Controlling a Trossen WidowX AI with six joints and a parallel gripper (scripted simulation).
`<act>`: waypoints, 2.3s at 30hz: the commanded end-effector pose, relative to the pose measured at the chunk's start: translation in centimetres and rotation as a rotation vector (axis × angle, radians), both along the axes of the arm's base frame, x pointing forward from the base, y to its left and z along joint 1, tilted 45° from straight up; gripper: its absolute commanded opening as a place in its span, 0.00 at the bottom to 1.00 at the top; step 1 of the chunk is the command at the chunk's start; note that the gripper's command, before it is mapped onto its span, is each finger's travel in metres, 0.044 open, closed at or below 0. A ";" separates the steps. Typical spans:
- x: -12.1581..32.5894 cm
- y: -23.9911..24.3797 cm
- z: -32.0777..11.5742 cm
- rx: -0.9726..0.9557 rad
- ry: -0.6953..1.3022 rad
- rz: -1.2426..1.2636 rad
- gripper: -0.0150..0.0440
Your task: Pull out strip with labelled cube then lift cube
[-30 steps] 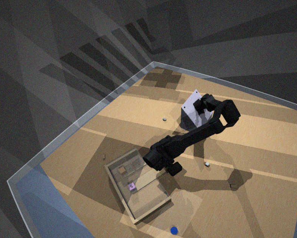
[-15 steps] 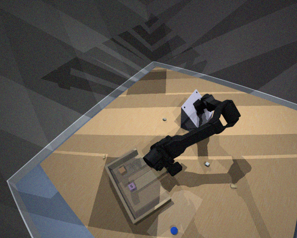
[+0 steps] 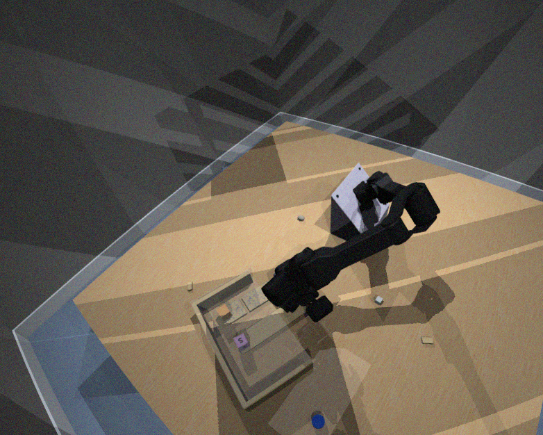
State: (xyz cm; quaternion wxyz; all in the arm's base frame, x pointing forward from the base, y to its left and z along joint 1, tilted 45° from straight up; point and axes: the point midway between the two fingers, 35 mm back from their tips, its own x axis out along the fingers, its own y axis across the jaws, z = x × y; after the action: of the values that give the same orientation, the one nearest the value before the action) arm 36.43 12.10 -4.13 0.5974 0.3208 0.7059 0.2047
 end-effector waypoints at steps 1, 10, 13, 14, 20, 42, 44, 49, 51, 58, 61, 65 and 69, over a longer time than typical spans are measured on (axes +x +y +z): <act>-0.1 0.1 -0.1 0.004 0.004 -0.001 0.25; 0.0 0.2 -0.2 0.004 0.004 -0.001 0.25; 0.0 0.2 -0.2 0.004 0.004 -0.001 0.25; 0.0 0.2 -0.2 0.004 0.004 -0.001 0.25; 0.0 0.3 -0.2 0.004 0.004 -0.001 0.25; -1.9 0.5 0.0 0.005 0.005 -0.001 0.25; -2.2 0.5 0.1 0.005 0.005 -0.001 0.25; -2.9 0.6 0.2 0.005 0.006 -0.001 0.25; -3.2 0.7 0.2 0.005 0.006 -0.001 0.25; -4.2 0.8 0.4 0.005 0.007 -0.001 0.25; -4.7 0.9 0.5 0.005 0.007 -0.001 0.25; -5.3 0.9 0.6 0.005 0.007 -0.001 0.25; -5.9 1.0 0.7 0.005 0.008 -0.001 0.25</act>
State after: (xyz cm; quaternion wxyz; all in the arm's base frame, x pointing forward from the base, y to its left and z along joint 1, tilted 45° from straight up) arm 31.88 12.68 -3.19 0.6038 0.3227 0.6995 0.2048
